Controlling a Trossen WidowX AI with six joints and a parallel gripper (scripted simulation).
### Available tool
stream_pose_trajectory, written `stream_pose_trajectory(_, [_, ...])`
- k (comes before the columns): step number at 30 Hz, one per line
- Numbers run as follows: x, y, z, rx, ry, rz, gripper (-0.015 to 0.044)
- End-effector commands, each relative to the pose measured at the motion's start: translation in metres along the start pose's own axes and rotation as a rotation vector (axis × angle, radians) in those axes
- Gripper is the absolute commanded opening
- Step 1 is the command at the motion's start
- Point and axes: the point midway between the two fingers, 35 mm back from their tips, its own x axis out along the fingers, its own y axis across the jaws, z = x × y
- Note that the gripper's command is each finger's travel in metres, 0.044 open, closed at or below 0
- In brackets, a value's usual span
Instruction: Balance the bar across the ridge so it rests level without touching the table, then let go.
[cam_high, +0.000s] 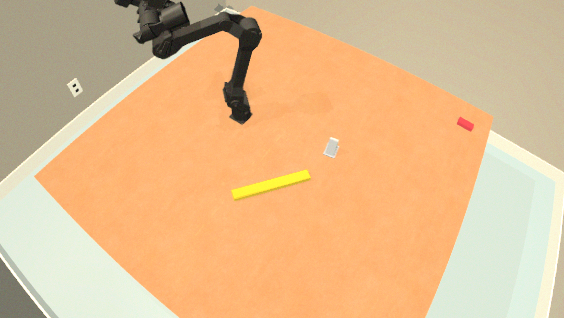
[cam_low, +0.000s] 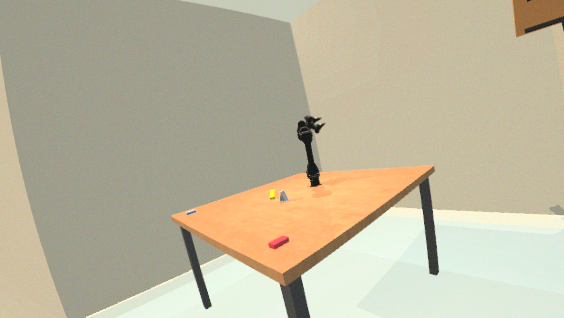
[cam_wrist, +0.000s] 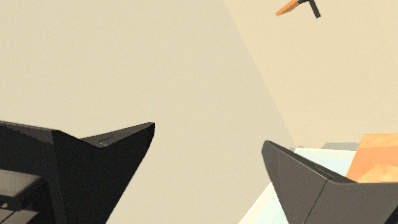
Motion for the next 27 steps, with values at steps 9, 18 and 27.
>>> stream_pose_trajectory(9, [-0.03, 0.042, -0.02, -0.235, 0.032, 0.197, 0.0315])
stream_pose_trajectory(18, [-0.078, 0.085, -0.044, -0.509, 0.039, 0.461, 0.0315])
stream_pose_trajectory(27, [-0.14, 0.116, -0.071, -0.757, 0.017, 0.752, 0.0315])
